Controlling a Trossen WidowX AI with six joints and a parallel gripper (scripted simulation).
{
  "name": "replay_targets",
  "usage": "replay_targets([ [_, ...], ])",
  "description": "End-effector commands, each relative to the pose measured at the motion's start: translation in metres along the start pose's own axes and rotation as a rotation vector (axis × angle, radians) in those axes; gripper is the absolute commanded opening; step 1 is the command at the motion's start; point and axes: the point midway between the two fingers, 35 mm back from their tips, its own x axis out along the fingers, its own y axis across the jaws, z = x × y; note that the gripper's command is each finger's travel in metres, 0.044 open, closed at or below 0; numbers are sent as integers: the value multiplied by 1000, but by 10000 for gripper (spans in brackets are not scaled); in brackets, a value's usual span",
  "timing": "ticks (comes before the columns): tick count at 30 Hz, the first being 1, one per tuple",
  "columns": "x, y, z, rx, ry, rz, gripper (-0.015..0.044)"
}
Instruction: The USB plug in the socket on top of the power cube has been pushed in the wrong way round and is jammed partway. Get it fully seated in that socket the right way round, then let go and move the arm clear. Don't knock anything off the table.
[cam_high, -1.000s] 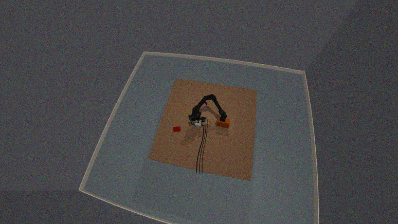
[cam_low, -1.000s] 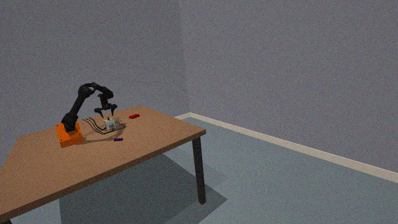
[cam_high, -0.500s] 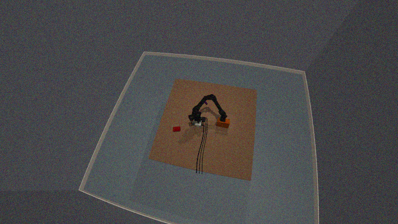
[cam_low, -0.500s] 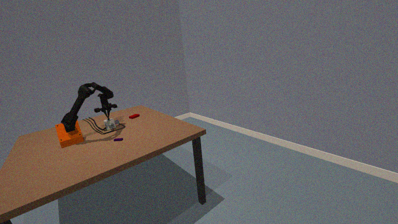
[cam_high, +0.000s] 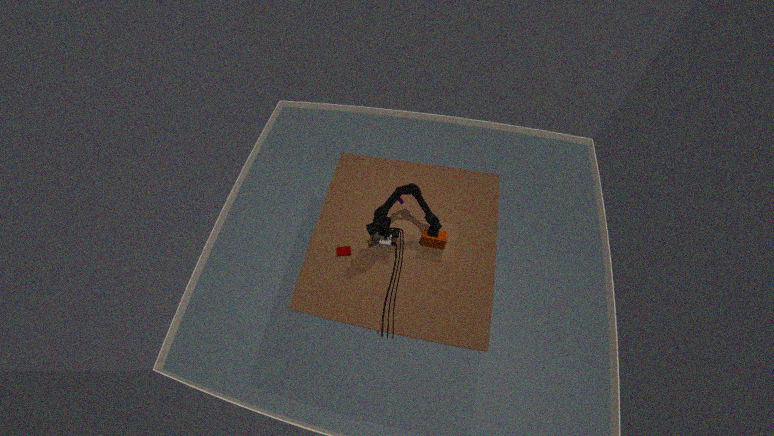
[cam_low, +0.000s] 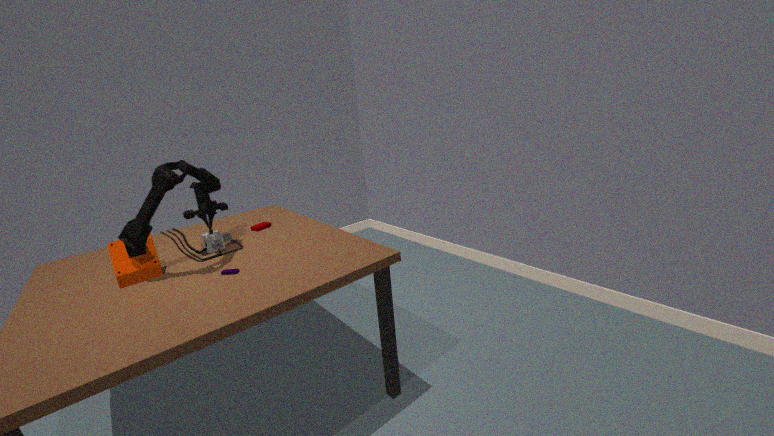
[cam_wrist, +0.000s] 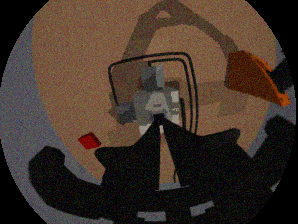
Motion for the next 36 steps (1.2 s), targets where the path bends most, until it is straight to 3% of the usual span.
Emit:
replay_targets([
  [1,0,0,0,0,0,0,0],
  [36,-23,0,0,0,1,0,0],
])
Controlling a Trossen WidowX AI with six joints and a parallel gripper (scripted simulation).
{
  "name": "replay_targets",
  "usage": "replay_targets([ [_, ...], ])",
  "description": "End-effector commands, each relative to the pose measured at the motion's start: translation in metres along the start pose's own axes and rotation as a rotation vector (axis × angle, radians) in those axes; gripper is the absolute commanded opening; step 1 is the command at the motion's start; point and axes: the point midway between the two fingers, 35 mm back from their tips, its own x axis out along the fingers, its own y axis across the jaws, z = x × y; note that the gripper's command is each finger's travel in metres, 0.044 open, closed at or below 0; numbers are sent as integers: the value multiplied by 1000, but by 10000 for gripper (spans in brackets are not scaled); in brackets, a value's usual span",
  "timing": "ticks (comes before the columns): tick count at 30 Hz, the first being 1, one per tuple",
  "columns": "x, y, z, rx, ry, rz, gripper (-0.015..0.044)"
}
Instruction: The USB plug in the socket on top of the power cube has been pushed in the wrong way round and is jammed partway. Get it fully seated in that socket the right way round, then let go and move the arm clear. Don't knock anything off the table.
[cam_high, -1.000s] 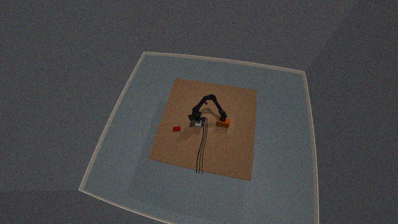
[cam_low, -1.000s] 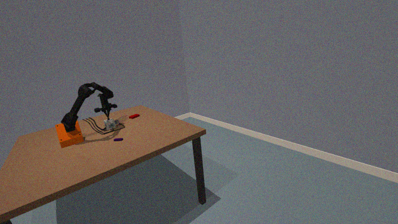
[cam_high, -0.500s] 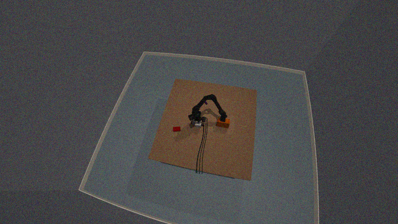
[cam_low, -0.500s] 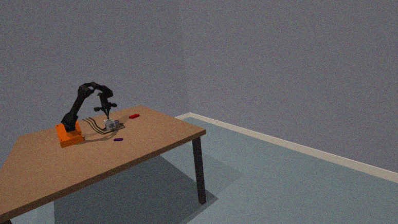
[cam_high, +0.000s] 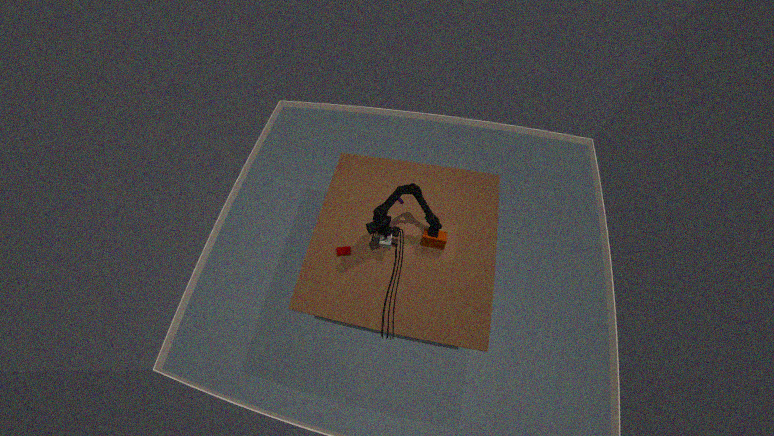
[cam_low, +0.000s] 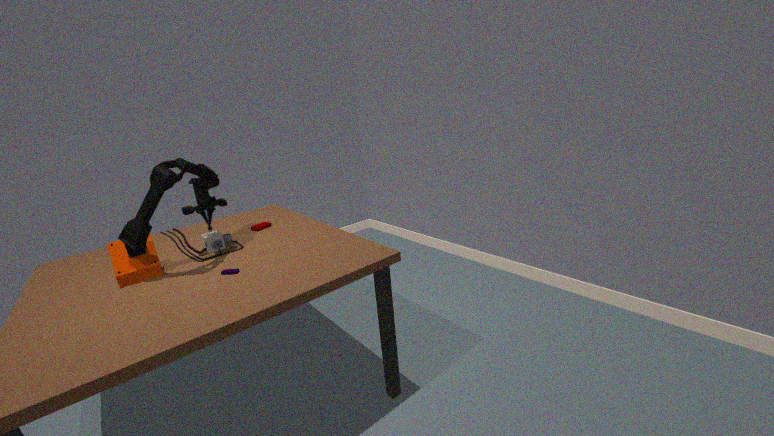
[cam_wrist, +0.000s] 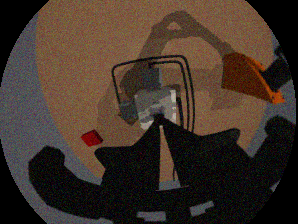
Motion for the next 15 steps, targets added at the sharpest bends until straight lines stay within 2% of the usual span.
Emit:
replay_targets([
  [1,-4,0,0,4,6,0,0],
  [15,-9,0,0,-12,3,0,0],
])
